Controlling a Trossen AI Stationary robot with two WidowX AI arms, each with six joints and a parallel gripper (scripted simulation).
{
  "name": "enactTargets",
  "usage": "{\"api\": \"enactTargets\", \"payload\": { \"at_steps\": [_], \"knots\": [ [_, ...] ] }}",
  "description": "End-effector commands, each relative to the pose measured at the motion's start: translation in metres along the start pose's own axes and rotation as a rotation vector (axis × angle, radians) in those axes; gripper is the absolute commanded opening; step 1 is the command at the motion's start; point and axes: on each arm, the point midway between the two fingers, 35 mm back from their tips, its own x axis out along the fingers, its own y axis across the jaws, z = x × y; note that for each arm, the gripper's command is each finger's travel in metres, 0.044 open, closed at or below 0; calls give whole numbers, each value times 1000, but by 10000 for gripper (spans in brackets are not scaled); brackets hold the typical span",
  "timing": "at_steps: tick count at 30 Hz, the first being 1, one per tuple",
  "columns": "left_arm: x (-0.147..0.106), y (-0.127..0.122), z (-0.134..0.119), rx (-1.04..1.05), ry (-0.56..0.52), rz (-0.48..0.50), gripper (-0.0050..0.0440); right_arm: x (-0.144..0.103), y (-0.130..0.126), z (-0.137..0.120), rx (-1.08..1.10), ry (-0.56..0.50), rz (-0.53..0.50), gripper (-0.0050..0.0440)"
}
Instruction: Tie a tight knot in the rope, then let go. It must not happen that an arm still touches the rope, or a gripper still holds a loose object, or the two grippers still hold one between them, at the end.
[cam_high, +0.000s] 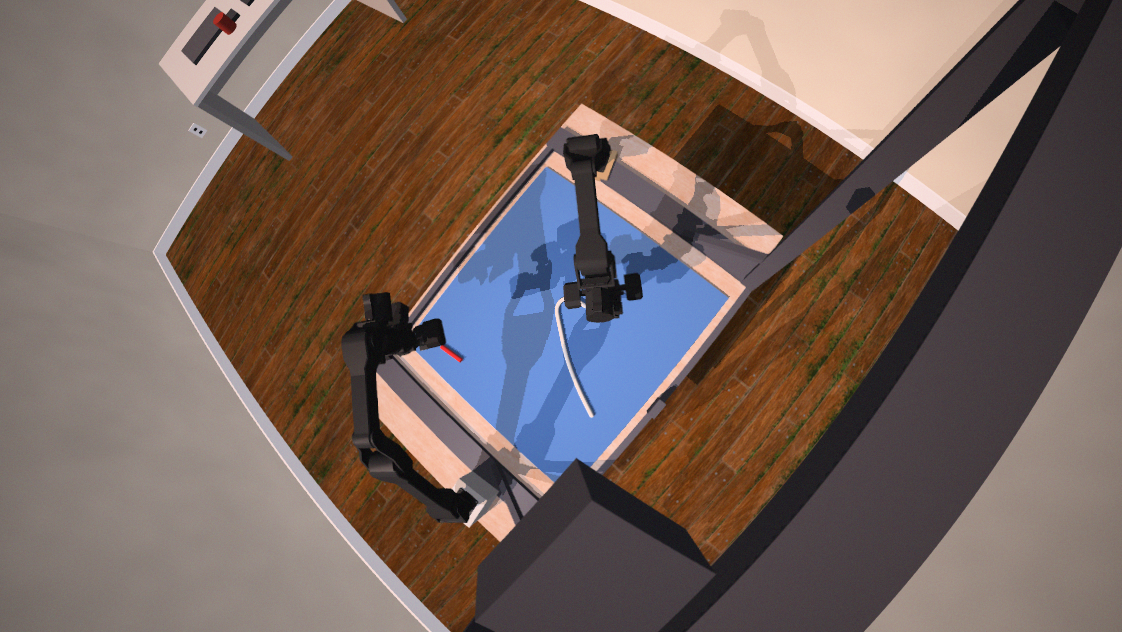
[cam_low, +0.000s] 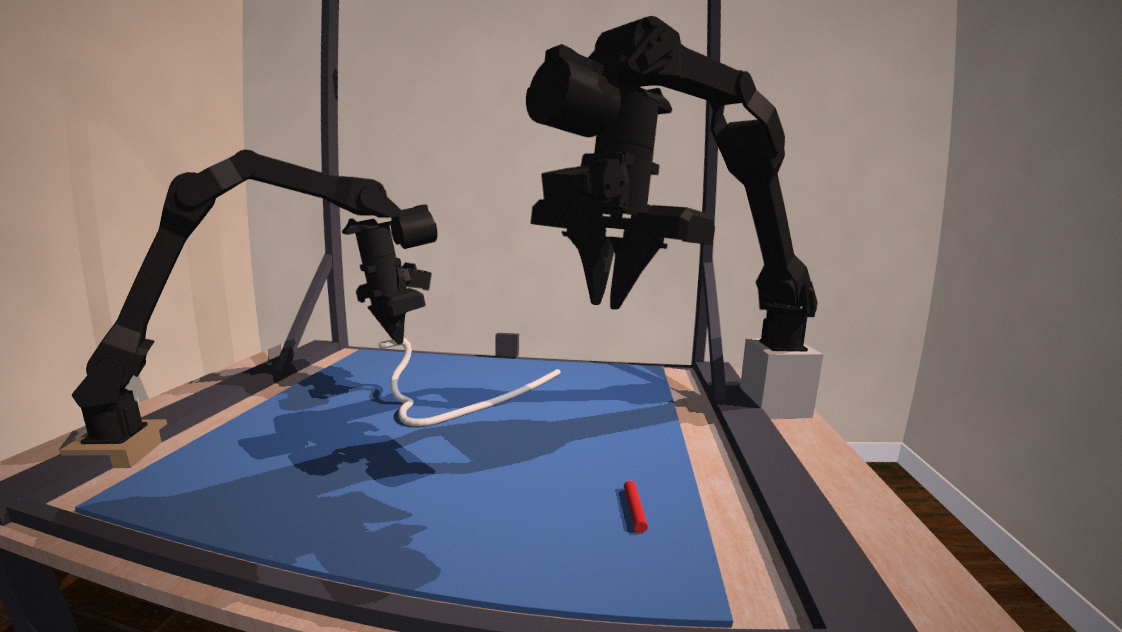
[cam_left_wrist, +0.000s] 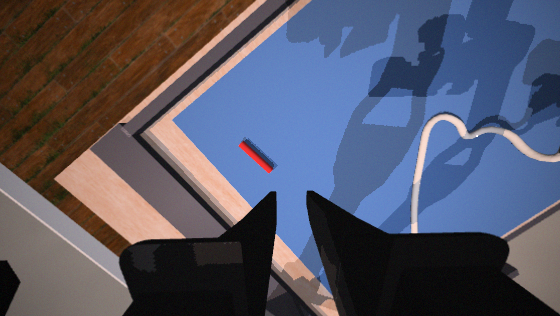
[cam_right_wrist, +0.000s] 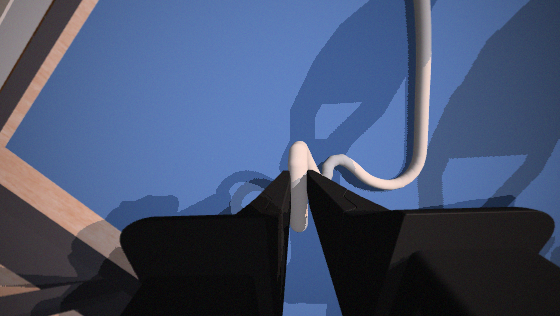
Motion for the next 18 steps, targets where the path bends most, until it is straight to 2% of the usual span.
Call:
{"api": "enactTargets", "payload": {
  "at_steps": [1, 18],
  "knots": [
    [-17, -1, 2, -6, -43, -9, 100, -6, 1, 9, 3, -22, -1, 45],
    [-17, -1, 2, -6, -43, -9, 100, -3, 5, 34, 3, -23, 2, 45]
  ]
}}
